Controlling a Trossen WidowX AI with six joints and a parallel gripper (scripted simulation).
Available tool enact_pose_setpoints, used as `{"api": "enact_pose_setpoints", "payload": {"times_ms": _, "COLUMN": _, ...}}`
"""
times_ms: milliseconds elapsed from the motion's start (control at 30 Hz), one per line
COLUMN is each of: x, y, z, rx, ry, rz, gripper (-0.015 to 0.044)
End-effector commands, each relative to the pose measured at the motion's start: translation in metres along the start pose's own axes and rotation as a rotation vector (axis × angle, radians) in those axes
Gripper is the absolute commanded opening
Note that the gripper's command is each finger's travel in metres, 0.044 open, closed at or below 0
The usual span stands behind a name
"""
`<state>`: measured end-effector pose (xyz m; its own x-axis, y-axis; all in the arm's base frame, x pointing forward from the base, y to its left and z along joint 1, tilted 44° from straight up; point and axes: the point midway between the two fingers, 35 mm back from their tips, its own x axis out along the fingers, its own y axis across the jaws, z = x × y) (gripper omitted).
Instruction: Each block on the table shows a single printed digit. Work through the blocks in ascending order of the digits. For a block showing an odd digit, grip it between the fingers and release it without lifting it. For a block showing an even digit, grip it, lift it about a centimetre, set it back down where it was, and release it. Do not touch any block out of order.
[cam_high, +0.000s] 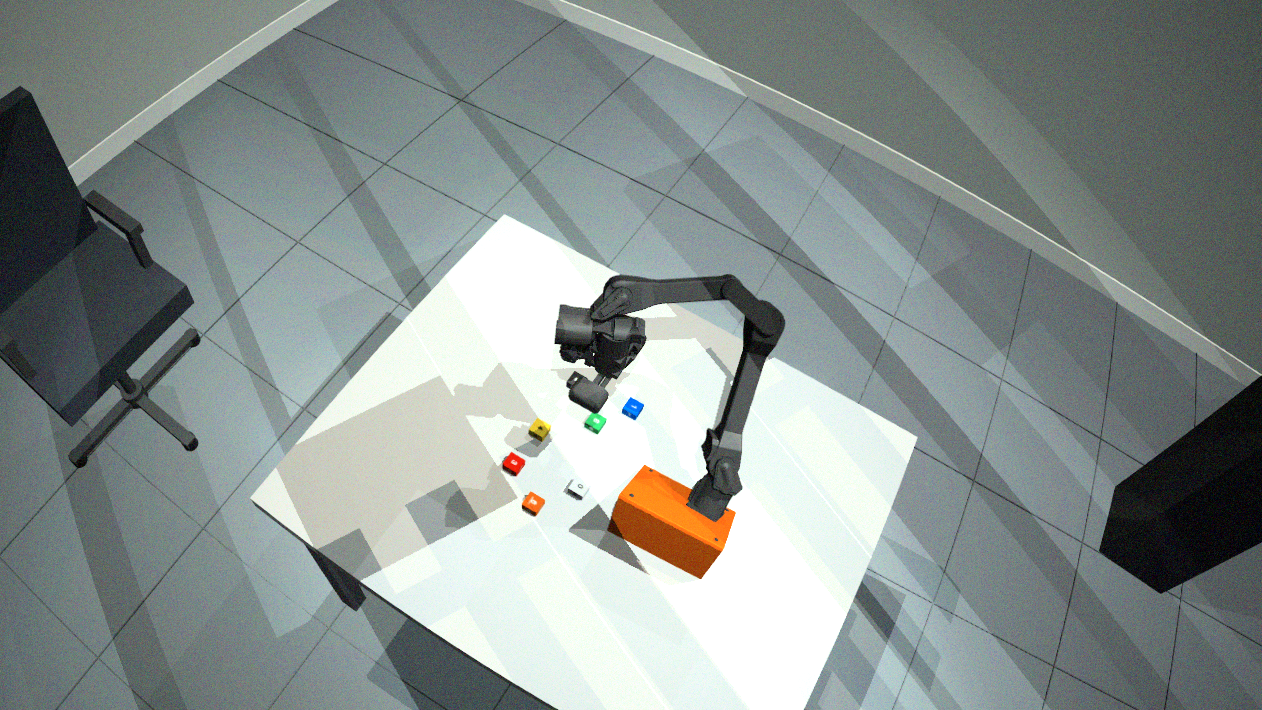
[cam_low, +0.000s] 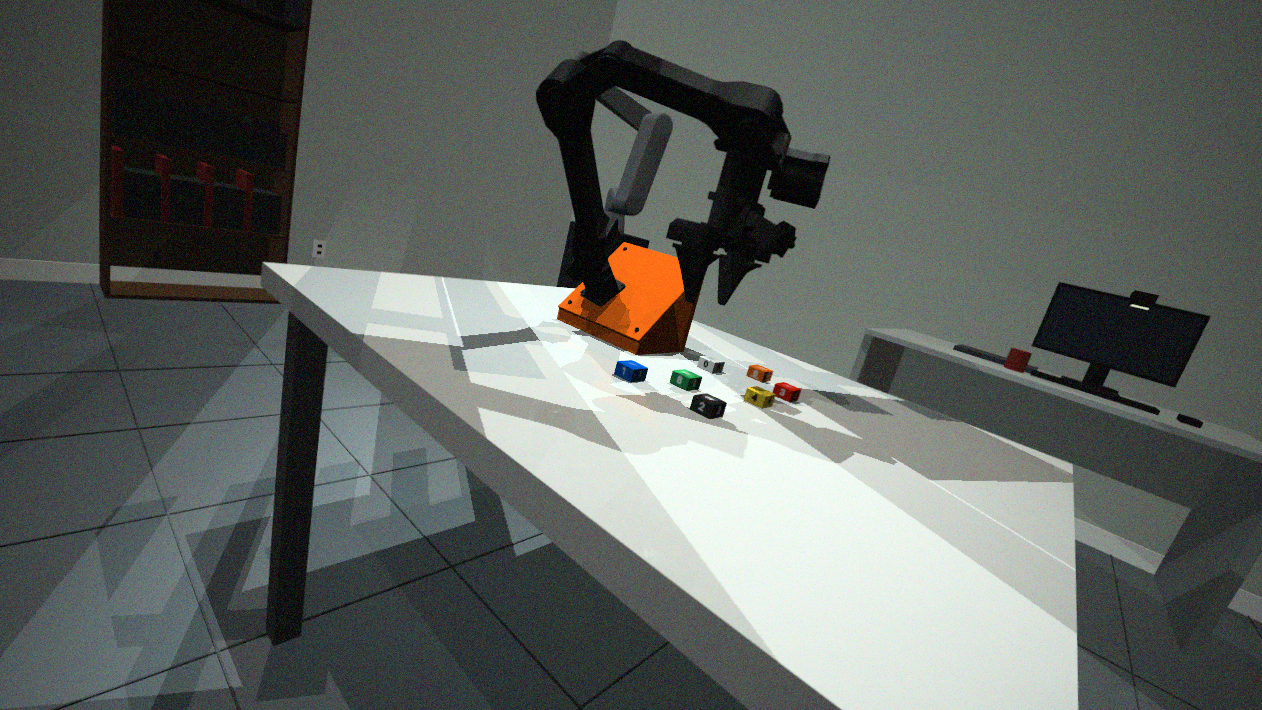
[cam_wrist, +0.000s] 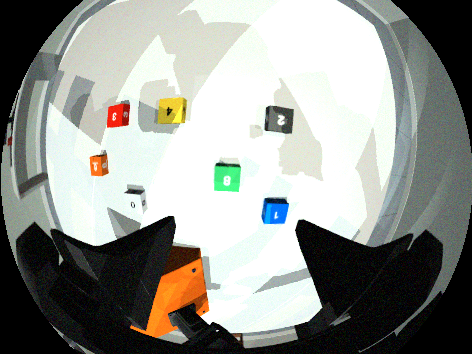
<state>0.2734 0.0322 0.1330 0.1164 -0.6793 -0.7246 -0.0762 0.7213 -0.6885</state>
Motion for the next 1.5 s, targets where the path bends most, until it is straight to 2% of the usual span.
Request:
{"api": "enact_pose_setpoints", "payload": {"times_ms": 0, "x": 0.000, "y": 0.012, "z": 0.008, "rx": 0.010, "ry": 0.001, "rz": 0.002, "gripper": 0.0400}}
{"api": "enact_pose_setpoints", "payload": {"times_ms": 667, "x": 0.000, "y": 0.015, "z": 0.008, "rx": 0.010, "ry": 0.001, "rz": 0.004, "gripper": 0.0400}}
{"api": "enact_pose_setpoints", "payload": {"times_ms": 967, "x": -0.001, "y": 0.138, "z": -0.044, "rx": 0.008, "ry": 0.002, "rz": 0.011, "gripper": 0.0400}}
{"api": "enact_pose_setpoints", "payload": {"times_ms": 1467, "x": 0.000, "y": 0.141, "z": -0.047, "rx": 0.009, "ry": 0.002, "rz": 0.009, "gripper": 0.0400}}
